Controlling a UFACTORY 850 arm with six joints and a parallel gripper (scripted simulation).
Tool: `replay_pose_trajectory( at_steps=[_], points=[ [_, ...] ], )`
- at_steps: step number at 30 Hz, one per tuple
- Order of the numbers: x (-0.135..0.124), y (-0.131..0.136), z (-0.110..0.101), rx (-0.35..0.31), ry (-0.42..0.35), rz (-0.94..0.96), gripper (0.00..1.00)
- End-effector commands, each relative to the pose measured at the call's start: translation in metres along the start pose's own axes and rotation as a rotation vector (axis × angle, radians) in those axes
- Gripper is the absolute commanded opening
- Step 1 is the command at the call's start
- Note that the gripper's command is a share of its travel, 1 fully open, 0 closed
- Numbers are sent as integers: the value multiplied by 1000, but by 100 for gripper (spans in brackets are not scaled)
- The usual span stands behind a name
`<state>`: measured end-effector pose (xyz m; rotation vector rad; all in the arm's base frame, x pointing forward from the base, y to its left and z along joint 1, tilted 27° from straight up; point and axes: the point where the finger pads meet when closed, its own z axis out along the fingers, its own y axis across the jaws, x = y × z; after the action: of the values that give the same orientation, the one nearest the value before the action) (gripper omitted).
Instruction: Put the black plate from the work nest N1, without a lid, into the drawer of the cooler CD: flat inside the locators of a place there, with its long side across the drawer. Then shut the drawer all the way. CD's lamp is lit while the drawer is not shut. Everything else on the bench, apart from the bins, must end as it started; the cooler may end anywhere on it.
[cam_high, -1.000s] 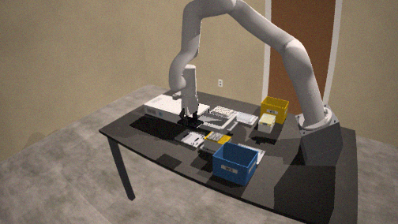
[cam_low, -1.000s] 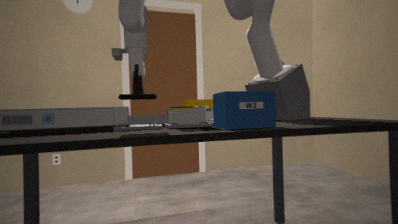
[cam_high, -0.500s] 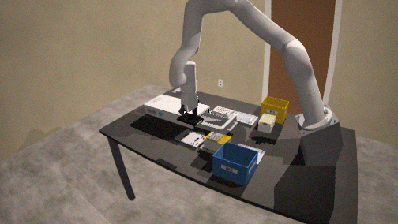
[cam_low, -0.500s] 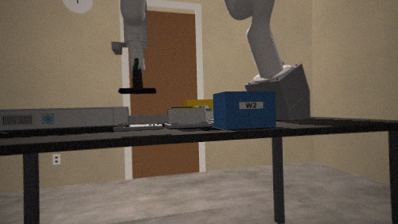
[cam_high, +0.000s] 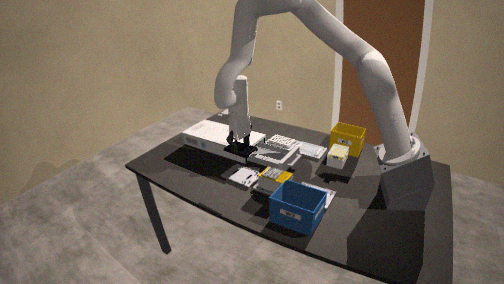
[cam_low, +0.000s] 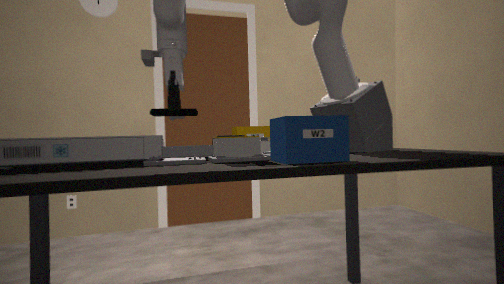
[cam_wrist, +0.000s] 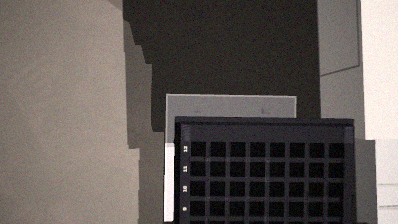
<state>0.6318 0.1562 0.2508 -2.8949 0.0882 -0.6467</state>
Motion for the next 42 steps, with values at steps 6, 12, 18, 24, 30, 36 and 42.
replay_pose_trajectory(
  at_steps=[6,12,18,24,30,36,42],
  points=[
    [-6,20,-1,0,2,-264,0],
    [-9,30,-1,0,2,-398,0],
    [-14,45,-1,0,2,-598,0],
    [-19,60,-1,-1,2,-798,0],
    [-22,70,-1,-1,2,-931,0],
    [-27,86,-1,-1,2,-1131,0],
    [-32,101,-1,-1,2,-1331,0]
  ],
)
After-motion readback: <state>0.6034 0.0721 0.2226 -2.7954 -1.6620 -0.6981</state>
